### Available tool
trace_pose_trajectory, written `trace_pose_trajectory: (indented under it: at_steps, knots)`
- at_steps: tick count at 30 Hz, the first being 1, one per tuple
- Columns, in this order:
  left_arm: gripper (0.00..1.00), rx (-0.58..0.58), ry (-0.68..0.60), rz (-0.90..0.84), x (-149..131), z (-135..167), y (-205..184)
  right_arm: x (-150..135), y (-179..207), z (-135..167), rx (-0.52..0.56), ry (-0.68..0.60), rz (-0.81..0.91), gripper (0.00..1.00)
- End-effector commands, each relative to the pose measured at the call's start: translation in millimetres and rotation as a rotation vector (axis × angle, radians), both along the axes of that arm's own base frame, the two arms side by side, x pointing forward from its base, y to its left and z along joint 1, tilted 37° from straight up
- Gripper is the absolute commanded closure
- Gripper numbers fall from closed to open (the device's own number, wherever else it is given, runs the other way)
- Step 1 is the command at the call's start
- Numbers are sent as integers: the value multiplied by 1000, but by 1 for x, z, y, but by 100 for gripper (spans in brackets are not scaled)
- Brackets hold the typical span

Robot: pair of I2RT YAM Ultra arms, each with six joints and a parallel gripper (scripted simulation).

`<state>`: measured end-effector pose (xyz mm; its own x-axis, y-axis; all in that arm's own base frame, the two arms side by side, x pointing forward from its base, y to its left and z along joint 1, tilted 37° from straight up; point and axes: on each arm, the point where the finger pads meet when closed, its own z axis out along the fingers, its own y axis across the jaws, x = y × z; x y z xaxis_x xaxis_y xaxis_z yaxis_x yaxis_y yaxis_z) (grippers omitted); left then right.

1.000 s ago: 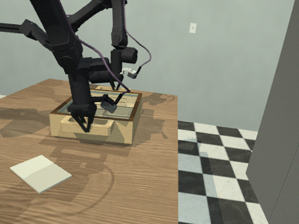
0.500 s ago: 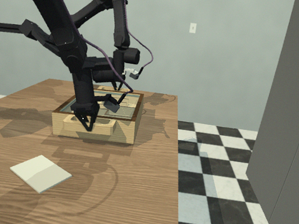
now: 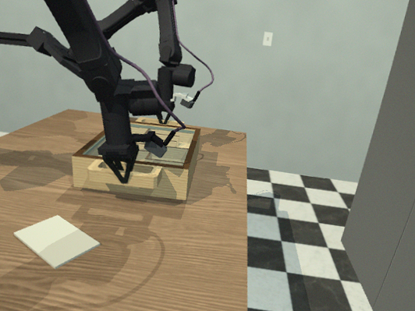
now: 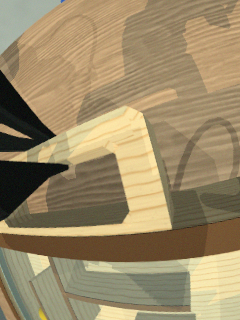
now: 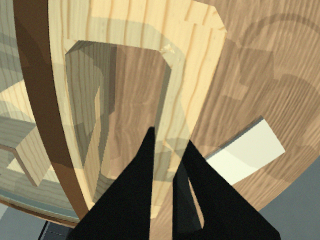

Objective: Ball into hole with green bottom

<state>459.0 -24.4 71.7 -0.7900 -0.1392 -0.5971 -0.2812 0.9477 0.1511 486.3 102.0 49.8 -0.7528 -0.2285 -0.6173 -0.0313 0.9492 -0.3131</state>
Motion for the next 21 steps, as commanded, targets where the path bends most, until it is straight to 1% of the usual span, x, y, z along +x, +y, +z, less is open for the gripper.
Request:
trace_pose_trajectory:
  at_steps: [1, 2, 3, 4, 7, 8, 9, 11, 12, 13, 14, 15, 16, 17, 19, 20, 21]
  knots:
    - [100, 34, -67, -5, 6, 35, -4, 21, 6, 44, 33, -124, 3, 100]
    - [100, 34, -67, -5, 6, 35, -4, 21, 6, 44, 33, -124, 3, 100]
    - [100, 46, -97, -3, 5, 25, -1, 14, 9, 31, 24, -141, 22, 100]
    - [100, 17, -119, -15, 9, 24, 7, 9, 7, 35, 5, -153, -6, 100]
    - [100, 1, -132, -40, 7, 14, 7, 0, 7, 30, -17, -164, -20, 100]
    - [100, -10, -94, -44, 3, 9, 8, -5, 6, 30, -31, -130, -29, 100]
    - [100, -25, -63, -46, 2, 12, 8, -6, 7, 37, -40, -99, -42, 100]
    - [100, -39, -58, -53, 10, 16, 9, -5, 9, 46, -53, -90, -51, 100]
    - [100, -47, -47, -58, 11, 14, 10, -7, 9, 45, -66, -75, -55, 100]
    - [100, -8, 16, -27, 3, 0, 11, 0, 12, 45, -34, -71, -27, 100]
    - [100, 6, 8, -8, 2, 11, 7, 7, 11, 45, -4, -64, -8, 100]
    - [100, 11, 12, -7, 2, 15, 4, 10, 9, 44, 2, -59, -8, 100]
    - [100, -14, 5, -40, 9, 15, 2, 5, 2, 20, -59, -3, -46, 100]
    - [100, -2, -57, -32, 14, 26, 1, 16, 7, 48, -15, -106, -30, 100]
    - [100, -2, -57, -32, 14, 26, 1, 16, 7, 48, -15, -106, -30, 100]
    - [100, 27, -80, 4, 7, 20, 6, 15, 13, 36, 23, -131, 19, 100]
    - [100, 33, -85, 9, 3, 21, 5, 15, 9, 37, 32, -144, 18, 100]
